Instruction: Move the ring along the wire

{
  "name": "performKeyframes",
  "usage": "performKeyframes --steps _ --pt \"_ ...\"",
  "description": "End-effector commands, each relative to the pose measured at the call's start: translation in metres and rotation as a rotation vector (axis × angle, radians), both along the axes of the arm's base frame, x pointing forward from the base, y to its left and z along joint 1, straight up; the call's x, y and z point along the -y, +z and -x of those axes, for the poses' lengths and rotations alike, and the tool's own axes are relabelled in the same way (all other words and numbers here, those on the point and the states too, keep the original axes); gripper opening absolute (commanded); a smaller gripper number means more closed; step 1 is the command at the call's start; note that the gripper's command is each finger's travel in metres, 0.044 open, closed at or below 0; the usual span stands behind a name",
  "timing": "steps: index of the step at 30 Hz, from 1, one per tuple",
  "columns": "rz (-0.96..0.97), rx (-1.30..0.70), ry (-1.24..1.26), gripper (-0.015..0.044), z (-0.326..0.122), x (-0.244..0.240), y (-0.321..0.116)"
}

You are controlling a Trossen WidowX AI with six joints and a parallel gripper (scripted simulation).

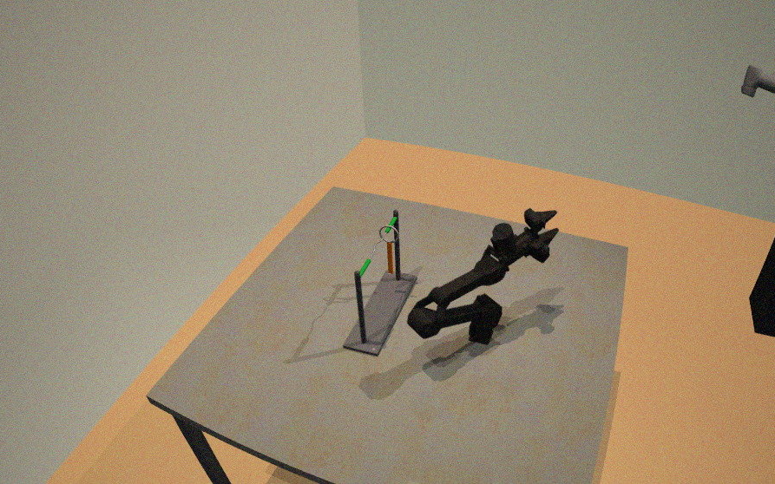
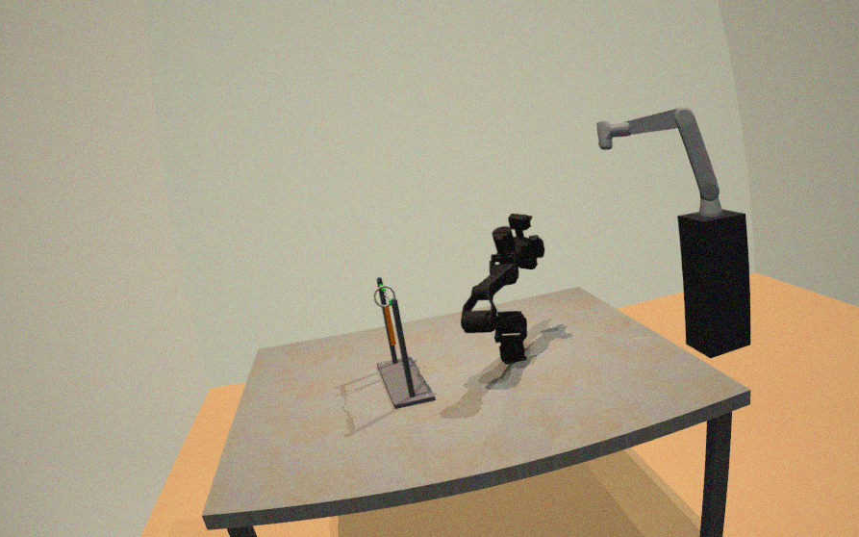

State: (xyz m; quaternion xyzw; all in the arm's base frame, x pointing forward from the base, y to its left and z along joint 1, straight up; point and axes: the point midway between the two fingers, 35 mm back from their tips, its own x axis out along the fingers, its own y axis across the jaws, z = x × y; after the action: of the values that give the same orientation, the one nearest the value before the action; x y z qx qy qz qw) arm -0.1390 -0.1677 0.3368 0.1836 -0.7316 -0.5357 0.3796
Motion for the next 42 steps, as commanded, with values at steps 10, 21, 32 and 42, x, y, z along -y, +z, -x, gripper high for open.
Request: performKeyframes --steps 10,21,32,42 --pt "-0.425 -0.408 0.392 0.0160 -0.076 0.081 -0.063" --pt "-0.554 -1.128 0.943 0.0160 -0.213 0.094 -0.152" --pt "-0.080 -1.817 1.392 0.0160 -0.321 0.003 -0.226" --pt "0.372 -2.027 1.518 0.0160 -0.344 -0.065 -0.250"
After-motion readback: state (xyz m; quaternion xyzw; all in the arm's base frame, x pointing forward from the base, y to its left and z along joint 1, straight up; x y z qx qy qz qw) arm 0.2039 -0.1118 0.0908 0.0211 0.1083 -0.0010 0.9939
